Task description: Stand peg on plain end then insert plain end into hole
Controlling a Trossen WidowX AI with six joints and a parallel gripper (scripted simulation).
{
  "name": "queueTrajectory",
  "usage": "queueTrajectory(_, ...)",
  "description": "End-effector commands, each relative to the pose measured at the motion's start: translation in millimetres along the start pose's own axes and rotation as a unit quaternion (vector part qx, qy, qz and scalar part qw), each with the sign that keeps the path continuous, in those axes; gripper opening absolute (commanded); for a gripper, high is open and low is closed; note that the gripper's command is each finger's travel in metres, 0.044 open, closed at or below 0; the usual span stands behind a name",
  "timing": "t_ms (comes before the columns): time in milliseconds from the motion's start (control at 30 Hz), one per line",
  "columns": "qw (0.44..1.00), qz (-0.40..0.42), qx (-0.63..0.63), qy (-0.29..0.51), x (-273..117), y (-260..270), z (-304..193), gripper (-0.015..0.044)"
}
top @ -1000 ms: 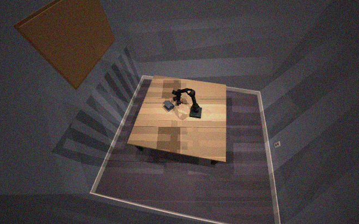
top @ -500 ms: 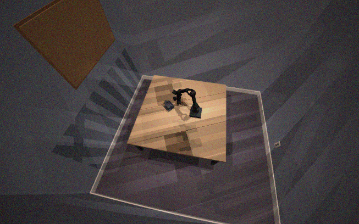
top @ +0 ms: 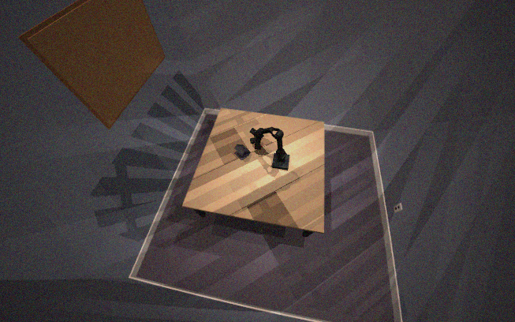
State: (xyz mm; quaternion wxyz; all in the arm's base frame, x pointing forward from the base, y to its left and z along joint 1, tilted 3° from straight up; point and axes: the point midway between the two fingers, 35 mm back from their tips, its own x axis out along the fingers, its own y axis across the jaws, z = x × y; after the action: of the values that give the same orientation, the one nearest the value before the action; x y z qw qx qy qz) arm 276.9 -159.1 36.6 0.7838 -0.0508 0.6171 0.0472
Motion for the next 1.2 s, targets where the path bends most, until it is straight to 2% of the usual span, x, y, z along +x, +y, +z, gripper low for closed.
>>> queueTrajectory(0,1.0,0.001,-0.002,-0.016,-2,1,-2,0.0049)
queueTrajectory(1167,0.986,0.001,-0.002,-0.166,-20,1,-17,0.0049)
